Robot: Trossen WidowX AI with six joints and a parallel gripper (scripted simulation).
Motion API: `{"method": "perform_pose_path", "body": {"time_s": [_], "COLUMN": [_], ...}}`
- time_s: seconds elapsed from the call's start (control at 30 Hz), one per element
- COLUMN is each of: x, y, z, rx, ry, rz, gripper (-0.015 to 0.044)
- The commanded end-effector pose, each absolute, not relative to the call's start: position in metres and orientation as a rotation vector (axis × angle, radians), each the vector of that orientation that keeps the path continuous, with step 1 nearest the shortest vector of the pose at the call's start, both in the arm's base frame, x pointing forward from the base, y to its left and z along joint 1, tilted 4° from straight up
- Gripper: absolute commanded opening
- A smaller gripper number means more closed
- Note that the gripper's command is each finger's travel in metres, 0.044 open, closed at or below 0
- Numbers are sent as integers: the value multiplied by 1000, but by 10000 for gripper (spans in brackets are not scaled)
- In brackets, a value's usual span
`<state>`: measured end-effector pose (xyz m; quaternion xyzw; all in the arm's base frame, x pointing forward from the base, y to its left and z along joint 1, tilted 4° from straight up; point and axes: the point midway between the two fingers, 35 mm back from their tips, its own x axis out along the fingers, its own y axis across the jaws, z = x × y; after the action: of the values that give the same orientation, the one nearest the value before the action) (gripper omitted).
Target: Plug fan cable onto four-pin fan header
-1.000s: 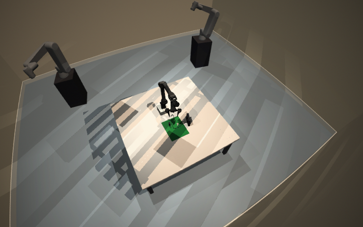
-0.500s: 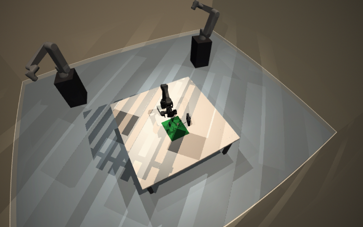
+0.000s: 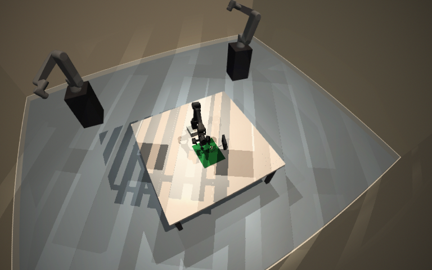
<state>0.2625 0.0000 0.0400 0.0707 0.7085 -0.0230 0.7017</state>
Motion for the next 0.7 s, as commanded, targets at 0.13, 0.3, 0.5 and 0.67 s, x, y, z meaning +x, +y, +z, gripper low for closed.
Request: {"method": "perform_pose_path", "body": {"time_s": [0.13,0.3,0.5,0.67], "x": [263,264,264,264], "y": [1,2,2,3], "z": [33,25,15,7], "rx": [166,166,166,166], "ry": [1570,1570,1570,1570], "rz": [-53,-53,-53,-53], "gripper": [440,440,440,440]}}
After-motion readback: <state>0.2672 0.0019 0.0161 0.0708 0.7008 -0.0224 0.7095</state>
